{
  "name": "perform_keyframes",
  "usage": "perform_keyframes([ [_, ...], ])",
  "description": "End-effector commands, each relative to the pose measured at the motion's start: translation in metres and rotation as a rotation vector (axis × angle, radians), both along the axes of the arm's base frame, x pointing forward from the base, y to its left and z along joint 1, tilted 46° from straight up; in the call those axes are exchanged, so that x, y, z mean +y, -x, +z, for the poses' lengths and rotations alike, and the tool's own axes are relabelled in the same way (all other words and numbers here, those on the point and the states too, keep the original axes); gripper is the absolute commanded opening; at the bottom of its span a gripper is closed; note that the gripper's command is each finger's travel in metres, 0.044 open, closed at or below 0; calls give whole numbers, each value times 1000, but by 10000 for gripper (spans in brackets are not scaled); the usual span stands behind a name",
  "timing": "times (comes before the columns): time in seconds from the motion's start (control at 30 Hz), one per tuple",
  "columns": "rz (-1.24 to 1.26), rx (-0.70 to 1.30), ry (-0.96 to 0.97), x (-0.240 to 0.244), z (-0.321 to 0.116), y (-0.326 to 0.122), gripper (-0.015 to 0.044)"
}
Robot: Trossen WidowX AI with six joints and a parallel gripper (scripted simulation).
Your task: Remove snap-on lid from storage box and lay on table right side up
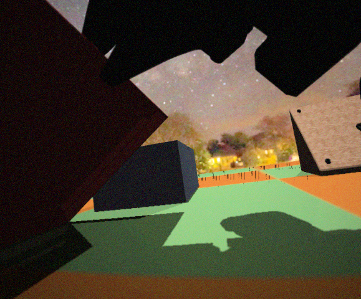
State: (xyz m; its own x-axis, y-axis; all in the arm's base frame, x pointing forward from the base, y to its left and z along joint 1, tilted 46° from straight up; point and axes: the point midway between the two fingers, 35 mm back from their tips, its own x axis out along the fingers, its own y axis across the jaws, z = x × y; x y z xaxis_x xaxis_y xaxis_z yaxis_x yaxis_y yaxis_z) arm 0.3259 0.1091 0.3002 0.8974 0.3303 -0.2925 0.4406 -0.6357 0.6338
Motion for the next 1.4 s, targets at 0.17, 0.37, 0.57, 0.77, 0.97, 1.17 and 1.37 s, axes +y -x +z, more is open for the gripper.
perform_keyframes([
  [0.17, 33, 40, 3, 14, -19, -3, 0],
  [0.37, 33, 40, 2, 18, -22, -3, 0],
  [0.57, 33, 40, 2, 21, -26, -4, 0],
  [0.77, 33, 40, 2, 24, -29, -5, 0],
  [0.97, 33, 40, 2, 28, -32, -6, 0],
  [1.17, 33, 40, 1, 31, -35, -7, 0],
  [1.37, 33, 40, 1, 35, -39, -8, 0],
])
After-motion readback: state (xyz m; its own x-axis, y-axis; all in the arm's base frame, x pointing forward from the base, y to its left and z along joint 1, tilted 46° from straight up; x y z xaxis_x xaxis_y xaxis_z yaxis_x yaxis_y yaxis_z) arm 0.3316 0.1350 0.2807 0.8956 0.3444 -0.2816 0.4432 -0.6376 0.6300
